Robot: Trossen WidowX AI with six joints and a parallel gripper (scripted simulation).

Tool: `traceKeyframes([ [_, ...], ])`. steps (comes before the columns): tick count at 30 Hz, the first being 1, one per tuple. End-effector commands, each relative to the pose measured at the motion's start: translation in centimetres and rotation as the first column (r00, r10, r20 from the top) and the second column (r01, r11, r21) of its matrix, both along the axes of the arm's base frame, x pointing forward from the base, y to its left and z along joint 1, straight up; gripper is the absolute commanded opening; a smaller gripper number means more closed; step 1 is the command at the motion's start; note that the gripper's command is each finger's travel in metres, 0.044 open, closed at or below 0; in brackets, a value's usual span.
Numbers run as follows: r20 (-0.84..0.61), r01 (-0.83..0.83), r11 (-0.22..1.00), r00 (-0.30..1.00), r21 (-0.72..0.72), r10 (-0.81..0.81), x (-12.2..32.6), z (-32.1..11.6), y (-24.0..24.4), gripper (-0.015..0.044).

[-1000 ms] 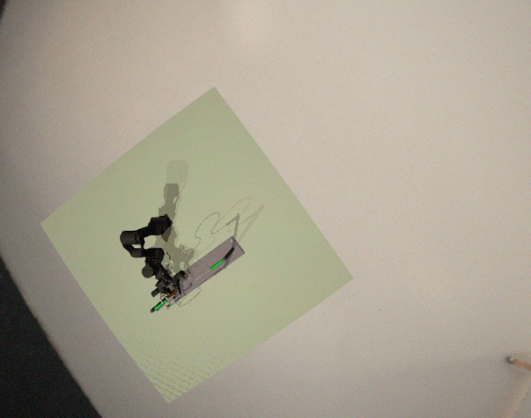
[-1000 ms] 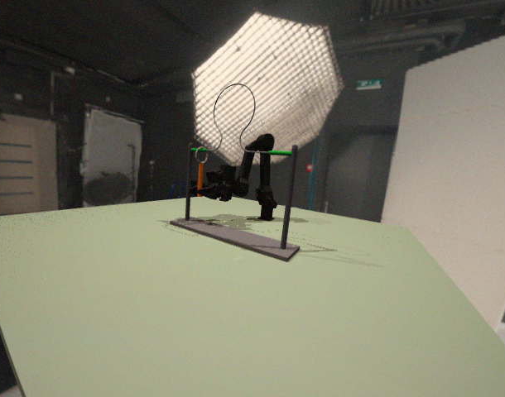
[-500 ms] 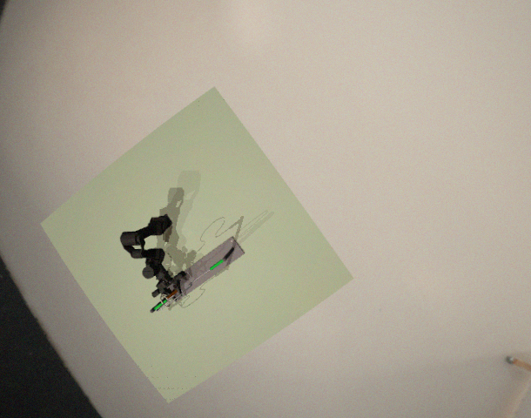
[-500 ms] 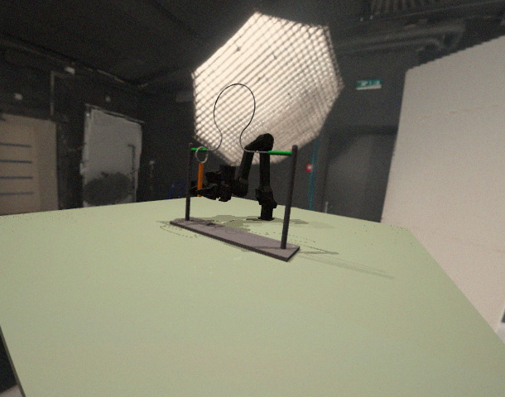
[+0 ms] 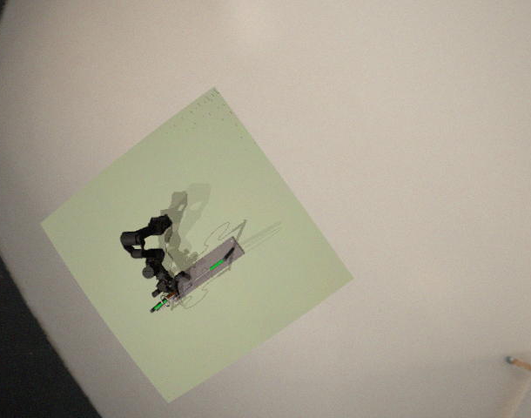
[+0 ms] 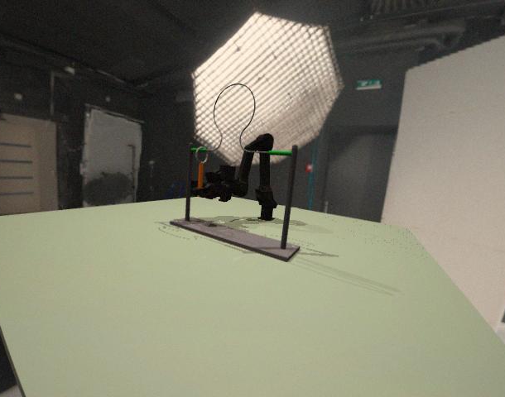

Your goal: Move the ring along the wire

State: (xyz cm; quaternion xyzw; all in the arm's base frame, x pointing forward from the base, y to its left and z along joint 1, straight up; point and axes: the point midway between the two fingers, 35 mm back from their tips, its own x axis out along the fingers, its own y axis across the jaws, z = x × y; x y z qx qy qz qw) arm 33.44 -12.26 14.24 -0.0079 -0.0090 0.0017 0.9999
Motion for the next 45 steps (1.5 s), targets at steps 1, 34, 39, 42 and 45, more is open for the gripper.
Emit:
traceKeyframes([
  [1,0.0,0.0,1.0,1.0,0.0,0.0,0.0,0.0,0.0,-0.015],
  [34,0.001,-0.002,1.0,1.0,0.004,0.002,0.0,1.9,0.1,-0.015],
  [39,0.001,-0.002,1.0,1.0,0.004,0.002,0.0,1.9,0.3,-0.015],
  [42,0.001,-0.003,1.0,1.0,0.004,0.003,0.0,1.9,0.7,-0.015],
  [45,0.001,-0.003,1.0,1.0,0.005,0.003,0.0,1.9,1.0,-0.015],
])
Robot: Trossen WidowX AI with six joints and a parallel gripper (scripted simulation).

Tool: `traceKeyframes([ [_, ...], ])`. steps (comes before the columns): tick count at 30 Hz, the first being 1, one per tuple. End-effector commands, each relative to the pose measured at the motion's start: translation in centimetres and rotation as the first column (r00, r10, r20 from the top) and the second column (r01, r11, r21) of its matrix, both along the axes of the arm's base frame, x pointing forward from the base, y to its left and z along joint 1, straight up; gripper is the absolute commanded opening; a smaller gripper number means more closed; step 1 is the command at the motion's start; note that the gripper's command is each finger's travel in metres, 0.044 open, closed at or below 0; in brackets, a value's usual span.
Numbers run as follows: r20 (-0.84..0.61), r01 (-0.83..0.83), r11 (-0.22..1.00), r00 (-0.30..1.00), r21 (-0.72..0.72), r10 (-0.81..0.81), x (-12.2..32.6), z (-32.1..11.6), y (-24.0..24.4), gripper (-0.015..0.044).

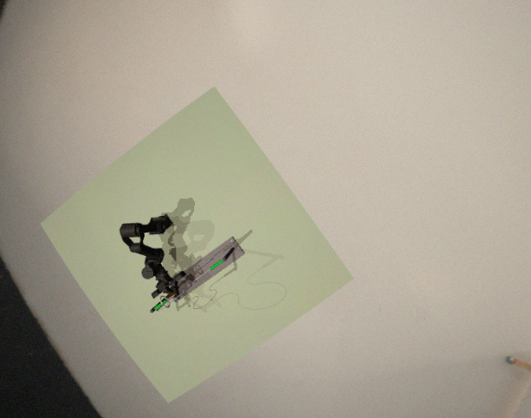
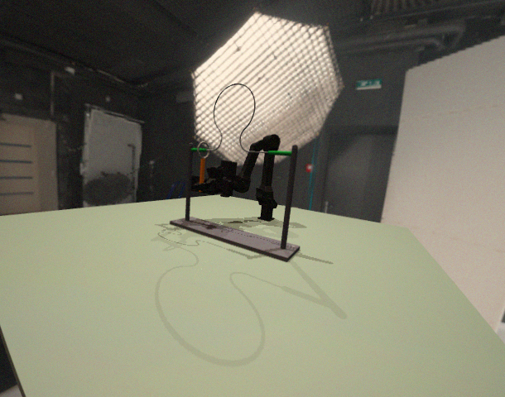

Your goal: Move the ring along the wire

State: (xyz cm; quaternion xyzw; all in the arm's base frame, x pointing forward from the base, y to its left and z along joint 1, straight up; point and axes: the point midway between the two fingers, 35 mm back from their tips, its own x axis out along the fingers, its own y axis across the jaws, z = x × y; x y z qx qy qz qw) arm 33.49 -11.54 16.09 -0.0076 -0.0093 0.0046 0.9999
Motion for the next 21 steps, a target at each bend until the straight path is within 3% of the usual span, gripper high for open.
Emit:
traceKeyframes([
  [1,0.0,0.003,1.0,1.0,0.004,-0.003,0.0,0.0,0.3,-0.015],
  [21,-0.001,0.0,1.0,1.0,0.025,0.0,0.0,0.0,2.6,-0.015],
])
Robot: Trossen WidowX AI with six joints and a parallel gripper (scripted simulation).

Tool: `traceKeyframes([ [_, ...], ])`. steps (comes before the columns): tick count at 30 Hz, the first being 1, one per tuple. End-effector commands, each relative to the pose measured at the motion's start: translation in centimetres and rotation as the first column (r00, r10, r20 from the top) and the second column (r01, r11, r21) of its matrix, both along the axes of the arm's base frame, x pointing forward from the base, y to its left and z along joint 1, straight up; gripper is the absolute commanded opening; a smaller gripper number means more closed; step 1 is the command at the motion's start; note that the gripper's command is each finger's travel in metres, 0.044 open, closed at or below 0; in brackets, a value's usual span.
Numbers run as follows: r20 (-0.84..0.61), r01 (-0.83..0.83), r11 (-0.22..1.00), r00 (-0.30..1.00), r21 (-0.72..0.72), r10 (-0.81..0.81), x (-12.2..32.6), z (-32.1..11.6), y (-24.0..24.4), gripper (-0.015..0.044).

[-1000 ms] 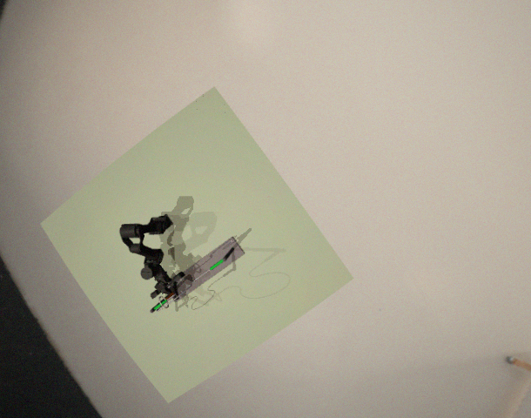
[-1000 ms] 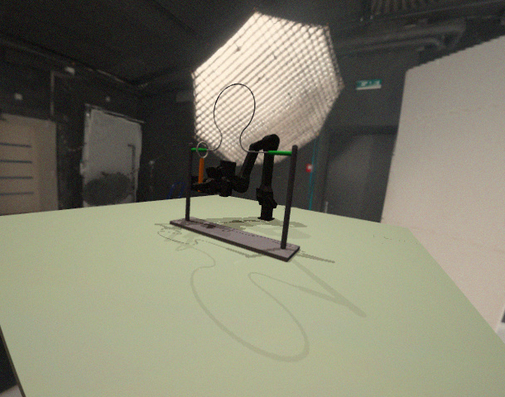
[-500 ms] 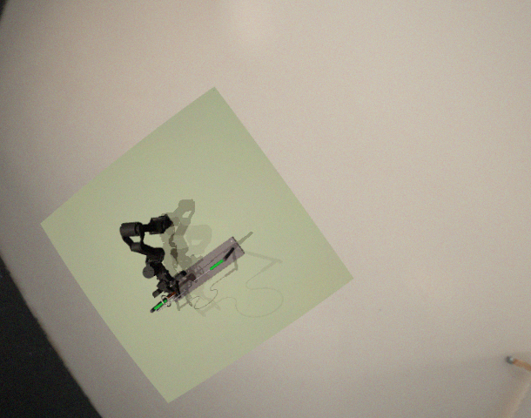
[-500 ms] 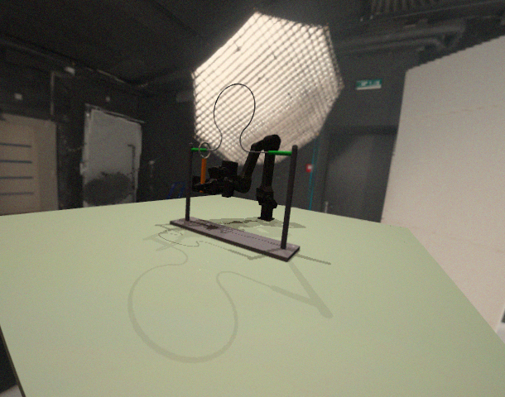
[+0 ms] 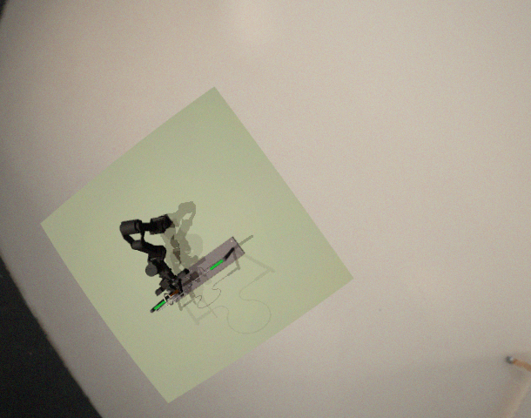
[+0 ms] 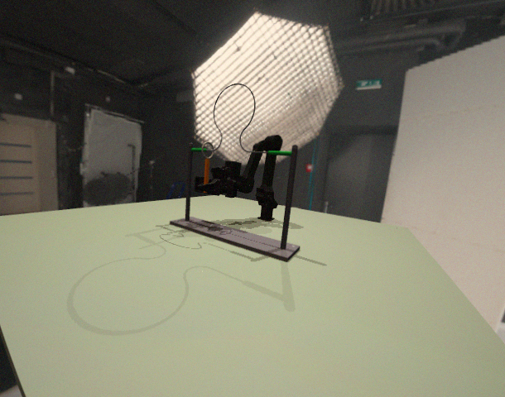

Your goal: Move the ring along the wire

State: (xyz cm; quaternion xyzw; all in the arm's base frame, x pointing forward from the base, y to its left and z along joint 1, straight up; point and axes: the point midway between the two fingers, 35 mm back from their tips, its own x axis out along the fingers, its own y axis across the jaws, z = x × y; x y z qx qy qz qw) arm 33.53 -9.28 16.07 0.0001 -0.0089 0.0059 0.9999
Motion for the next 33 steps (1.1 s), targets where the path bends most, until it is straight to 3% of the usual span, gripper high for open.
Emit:
traceKeyframes([
  [1,0.0,0.003,1.0,1.0,0.013,-0.003,-0.1,0.0,0.5,-0.015],
  [15,0.0,-0.001,0.993,1.0,0.117,0.001,0.0,0.1,3.1,-0.015],
  [33,-0.013,-0.01,0.914,1.0,0.406,0.016,-0.2,1.5,8.4,-0.015],
])
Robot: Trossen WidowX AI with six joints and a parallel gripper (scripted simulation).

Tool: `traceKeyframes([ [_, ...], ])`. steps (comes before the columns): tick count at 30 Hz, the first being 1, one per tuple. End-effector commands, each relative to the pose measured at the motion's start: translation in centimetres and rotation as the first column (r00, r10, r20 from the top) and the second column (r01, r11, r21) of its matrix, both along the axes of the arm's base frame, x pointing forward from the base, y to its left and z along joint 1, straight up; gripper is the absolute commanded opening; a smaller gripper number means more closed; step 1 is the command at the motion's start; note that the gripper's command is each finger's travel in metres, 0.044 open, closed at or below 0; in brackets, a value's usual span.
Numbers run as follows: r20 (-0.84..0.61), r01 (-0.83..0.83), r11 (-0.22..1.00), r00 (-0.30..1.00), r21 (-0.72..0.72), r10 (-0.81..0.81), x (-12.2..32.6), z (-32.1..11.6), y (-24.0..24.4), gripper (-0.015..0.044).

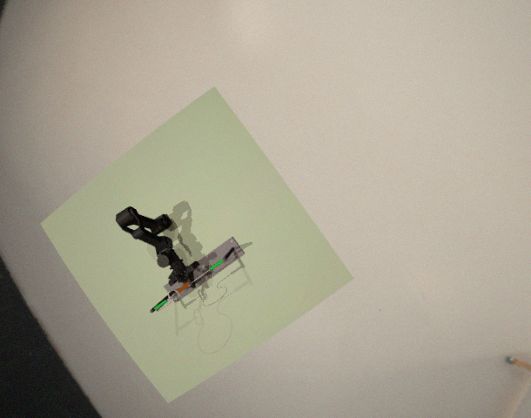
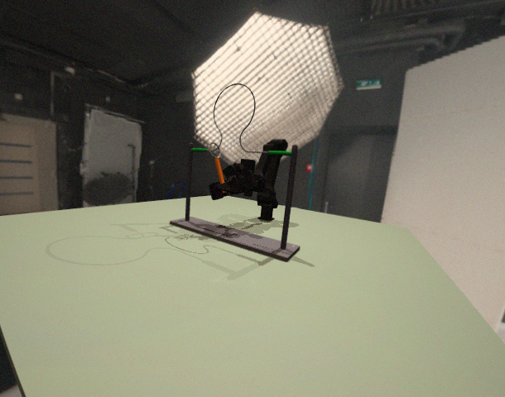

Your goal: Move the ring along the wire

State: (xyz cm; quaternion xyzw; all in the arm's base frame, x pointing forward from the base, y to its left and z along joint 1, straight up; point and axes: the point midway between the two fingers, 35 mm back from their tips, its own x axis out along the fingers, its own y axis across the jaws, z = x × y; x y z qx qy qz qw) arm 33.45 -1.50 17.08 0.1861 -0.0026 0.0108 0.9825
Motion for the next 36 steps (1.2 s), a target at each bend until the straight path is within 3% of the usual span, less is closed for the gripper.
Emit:
traceKeyframes([
  [1,-0.009,-0.003,0.998,1.0,0.057,0.004,-0.3,0.6,0.8,-0.015],
  [18,-0.161,-0.089,0.931,0.975,0.355,0.154,-2.8,3.7,4.8,-0.015],
  [28,-0.217,-0.15,0.794,0.917,0.589,0.335,-5.3,7.2,6.9,-0.015],
  [36,-0.179,-0.182,0.636,0.87,0.75,0.46,-6.5,10.4,8.0,-0.015],
])
